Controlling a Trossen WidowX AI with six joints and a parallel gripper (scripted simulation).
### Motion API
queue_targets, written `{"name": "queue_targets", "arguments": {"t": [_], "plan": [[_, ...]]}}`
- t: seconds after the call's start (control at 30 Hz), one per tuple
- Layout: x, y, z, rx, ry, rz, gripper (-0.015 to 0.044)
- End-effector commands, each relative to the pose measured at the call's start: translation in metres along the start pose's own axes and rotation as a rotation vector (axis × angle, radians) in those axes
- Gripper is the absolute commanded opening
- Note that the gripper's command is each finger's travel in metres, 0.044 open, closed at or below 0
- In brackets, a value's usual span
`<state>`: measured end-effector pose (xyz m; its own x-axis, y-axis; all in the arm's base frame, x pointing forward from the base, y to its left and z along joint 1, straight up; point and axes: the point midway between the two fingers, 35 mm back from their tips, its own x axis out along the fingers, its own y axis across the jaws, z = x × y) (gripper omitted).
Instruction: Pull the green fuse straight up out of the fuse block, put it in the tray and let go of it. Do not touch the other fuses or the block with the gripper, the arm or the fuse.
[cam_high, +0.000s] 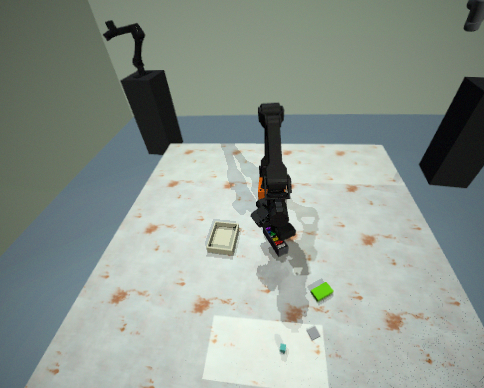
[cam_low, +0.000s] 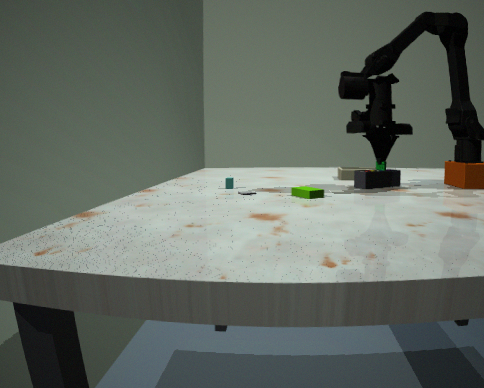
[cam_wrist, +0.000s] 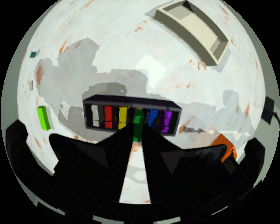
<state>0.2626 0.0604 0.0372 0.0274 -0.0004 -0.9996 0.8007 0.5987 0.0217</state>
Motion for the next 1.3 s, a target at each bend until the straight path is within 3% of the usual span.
{"name": "queue_targets", "arguments": {"t": [0.0, 1.27], "plan": [[-0.003, 0.001, 0.000, 0.002, 0.001, 0.004, 0.0000], [-0.035, 0.000, 0.000, 0.003, 0.002, 0.004, 0.0000]]}}
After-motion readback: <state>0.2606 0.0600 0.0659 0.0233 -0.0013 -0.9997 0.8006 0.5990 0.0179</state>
